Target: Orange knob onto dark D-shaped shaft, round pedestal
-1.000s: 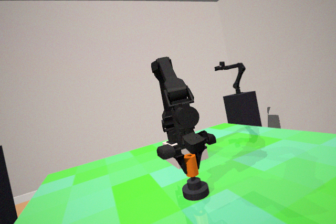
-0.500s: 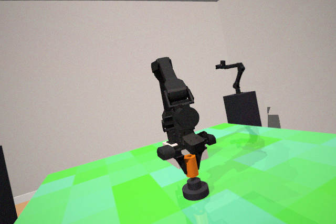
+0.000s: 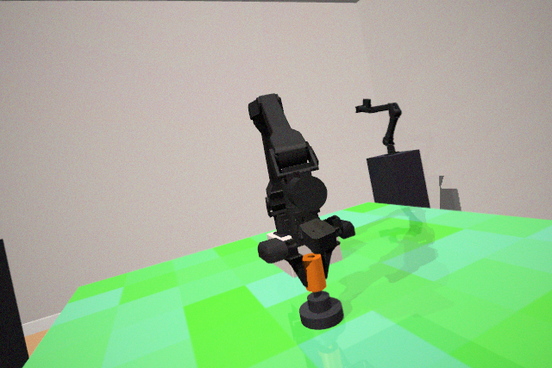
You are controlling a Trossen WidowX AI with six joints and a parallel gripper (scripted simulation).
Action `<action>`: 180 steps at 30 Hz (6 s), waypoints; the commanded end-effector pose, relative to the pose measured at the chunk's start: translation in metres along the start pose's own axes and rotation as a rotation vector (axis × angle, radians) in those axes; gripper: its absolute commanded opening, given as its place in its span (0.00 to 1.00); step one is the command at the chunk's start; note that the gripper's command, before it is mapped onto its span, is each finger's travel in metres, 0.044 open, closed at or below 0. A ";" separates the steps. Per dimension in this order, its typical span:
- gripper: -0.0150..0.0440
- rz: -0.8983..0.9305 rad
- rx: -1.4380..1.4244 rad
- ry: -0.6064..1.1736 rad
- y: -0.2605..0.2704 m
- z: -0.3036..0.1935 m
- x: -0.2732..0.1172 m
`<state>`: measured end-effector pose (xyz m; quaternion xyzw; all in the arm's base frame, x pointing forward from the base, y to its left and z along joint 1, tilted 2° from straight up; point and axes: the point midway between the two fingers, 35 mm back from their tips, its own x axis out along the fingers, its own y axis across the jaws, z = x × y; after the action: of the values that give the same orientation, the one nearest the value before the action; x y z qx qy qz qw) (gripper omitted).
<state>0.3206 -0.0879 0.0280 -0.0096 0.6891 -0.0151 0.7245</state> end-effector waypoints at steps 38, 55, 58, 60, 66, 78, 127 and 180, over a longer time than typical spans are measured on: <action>0.25 0.001 -0.209 -0.003 0.000 0.001 -0.004; 0.25 0.001 -0.418 -0.003 0.000 0.001 -0.002; 0.25 0.001 -0.418 -0.003 0.000 0.002 -0.003; 0.25 0.001 -0.418 -0.003 0.000 0.002 -0.002; 0.25 0.001 -0.418 -0.003 0.000 0.000 0.000; 0.25 0.001 -0.418 -0.003 0.000 0.000 0.000; 0.25 0.001 -0.627 -0.003 0.001 -0.001 -0.001; 0.25 0.000 -1.005 -0.003 0.000 0.001 -0.004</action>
<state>0.3210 -0.0878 0.0321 -0.3278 0.6246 0.2887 0.6474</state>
